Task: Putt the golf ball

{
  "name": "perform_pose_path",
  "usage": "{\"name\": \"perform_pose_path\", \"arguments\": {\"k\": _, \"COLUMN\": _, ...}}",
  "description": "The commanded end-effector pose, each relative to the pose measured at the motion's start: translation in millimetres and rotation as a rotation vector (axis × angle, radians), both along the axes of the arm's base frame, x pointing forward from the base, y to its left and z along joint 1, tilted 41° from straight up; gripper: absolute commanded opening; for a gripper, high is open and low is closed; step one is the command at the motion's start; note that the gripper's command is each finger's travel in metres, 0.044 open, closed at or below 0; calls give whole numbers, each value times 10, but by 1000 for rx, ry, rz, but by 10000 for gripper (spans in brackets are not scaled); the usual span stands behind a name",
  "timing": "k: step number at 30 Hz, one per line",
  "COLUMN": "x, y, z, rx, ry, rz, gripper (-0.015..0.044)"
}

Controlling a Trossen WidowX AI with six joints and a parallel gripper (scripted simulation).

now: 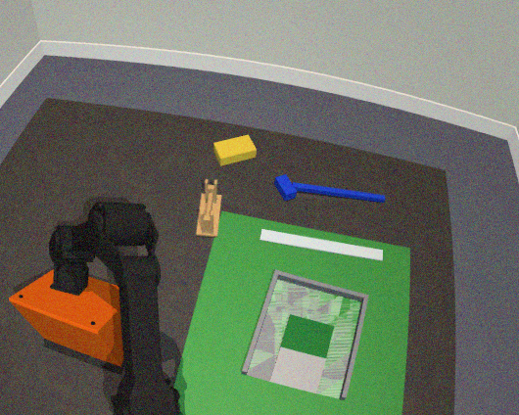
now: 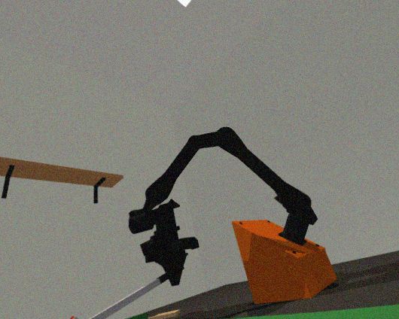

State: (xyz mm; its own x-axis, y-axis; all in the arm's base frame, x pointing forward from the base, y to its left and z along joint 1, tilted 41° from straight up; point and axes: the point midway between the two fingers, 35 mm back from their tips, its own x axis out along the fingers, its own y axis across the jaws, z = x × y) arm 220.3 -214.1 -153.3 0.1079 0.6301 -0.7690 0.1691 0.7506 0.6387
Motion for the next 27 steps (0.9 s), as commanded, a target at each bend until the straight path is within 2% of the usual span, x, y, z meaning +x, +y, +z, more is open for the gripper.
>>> {"name": "perform_pose_path", "arguments": {"k": 1, "x": 13, "y": 31, "z": -40, "rx": 2, "ry": -6, "rz": -10, "gripper": 0}}
{"name": "perform_pose_path", "arguments": {"k": 21, "x": 4, "y": 50, "z": -44, "rx": 4, "ry": 3, "rz": -2, "gripper": 0}}
{"name": "perform_pose_path", "arguments": {"k": 27, "x": 185, "y": 589, "z": 434, "rx": 5, "ry": -3, "rz": -9, "gripper": 0}}
